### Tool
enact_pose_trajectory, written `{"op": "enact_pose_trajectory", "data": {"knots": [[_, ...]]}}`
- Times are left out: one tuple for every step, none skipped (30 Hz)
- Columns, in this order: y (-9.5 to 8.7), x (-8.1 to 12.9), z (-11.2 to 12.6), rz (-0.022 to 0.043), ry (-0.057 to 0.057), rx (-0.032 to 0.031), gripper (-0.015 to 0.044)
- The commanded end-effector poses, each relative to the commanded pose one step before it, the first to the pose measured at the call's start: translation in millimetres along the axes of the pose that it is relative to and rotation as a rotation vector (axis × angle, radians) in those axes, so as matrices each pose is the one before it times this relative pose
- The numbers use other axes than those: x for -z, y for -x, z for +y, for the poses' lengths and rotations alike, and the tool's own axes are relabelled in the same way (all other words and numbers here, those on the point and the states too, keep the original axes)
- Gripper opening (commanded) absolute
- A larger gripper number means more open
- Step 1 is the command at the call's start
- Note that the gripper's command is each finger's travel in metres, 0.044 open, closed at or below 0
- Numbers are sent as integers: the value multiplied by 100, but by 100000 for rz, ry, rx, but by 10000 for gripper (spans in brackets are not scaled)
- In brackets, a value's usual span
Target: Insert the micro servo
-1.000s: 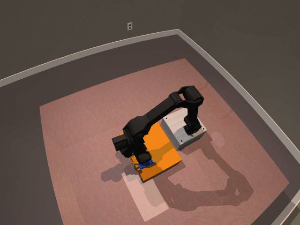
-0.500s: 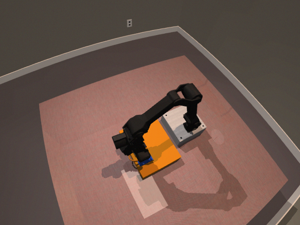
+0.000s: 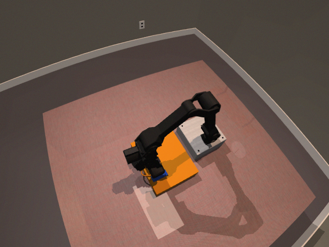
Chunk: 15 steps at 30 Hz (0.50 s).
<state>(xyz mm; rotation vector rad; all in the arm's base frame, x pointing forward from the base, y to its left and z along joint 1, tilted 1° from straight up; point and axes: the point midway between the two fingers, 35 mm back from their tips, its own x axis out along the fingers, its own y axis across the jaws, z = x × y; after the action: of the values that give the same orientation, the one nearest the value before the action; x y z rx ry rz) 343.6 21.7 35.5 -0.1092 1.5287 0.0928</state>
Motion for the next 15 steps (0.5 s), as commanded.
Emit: {"op": "enact_pose_trajectory", "data": {"knots": [[-363, 46, 15, 162, -71, -111, 0], [-102, 1, 0, 0, 0, 0, 0], [-74, 1, 0, 0, 0, 0, 0], [-61, 0, 0, 0, 0, 0, 0], [-76, 0, 0, 0, 0, 0, 0], [-88, 0, 0, 0, 0, 0, 0], [-102, 1, 0, 0, 0, 0, 0], [-74, 1, 0, 0, 0, 0, 0], [-56, 0, 0, 0, 0, 0, 0], [-66, 0, 0, 0, 0, 0, 0], [132, -24, -8, -2, 0, 1, 26], [107, -6, -7, -1, 0, 0, 53], [-9, 6, 0, 0, 0, 0, 79], [0, 0, 0, 0, 0, 0, 105], [0, 0, 0, 0, 0, 0, 131]]}}
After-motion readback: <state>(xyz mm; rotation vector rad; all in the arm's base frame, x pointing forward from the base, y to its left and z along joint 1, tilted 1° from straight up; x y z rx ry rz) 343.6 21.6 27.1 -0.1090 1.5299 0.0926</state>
